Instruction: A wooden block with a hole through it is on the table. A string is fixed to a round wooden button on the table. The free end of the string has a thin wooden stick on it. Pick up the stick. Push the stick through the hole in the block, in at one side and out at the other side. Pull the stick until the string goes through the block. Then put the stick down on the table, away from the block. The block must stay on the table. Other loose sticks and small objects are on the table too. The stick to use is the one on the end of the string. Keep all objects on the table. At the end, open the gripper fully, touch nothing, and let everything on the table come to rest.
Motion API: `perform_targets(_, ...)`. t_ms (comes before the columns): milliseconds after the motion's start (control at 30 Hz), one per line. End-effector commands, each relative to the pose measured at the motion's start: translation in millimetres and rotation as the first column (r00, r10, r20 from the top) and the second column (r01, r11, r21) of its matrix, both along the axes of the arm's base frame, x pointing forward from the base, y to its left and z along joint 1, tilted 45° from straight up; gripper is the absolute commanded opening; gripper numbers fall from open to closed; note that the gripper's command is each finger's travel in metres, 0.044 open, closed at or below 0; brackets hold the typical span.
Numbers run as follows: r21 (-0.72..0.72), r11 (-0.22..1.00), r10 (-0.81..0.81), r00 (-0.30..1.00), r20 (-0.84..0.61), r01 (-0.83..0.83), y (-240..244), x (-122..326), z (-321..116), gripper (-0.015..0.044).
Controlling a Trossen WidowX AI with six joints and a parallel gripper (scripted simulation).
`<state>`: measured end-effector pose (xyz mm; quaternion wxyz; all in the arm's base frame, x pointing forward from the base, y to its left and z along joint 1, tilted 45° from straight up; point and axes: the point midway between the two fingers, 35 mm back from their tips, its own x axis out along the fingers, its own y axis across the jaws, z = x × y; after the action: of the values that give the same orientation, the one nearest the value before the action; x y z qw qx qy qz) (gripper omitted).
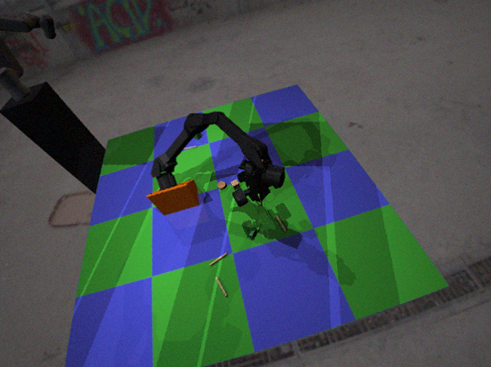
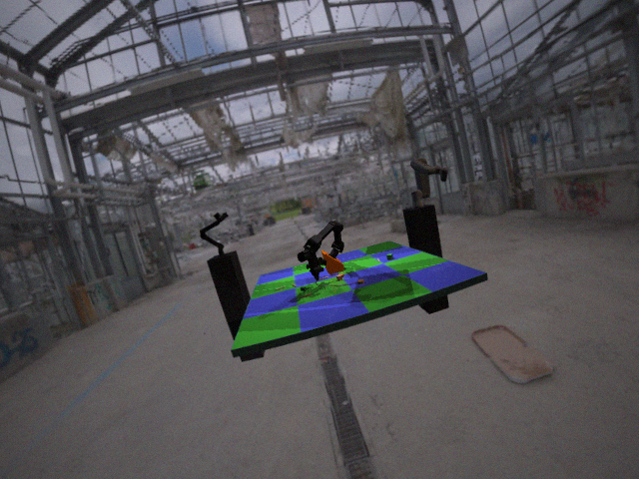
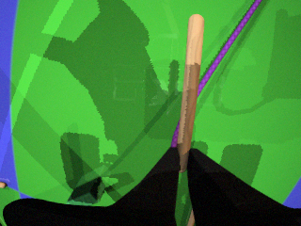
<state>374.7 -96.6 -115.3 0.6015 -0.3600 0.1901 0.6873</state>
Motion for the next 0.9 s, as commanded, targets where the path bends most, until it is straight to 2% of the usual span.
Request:
perform_targets(0, -0.002, 1.0, 0.004, 1.0, -0.004, -0.004, -4.6, -0.6, -5.8, 0.0)
perform_targets(867, -0.006, 1.0, 0.003, 1.0, -0.003, -0.003, 6.8, -15.8, -16.4, 0.0)
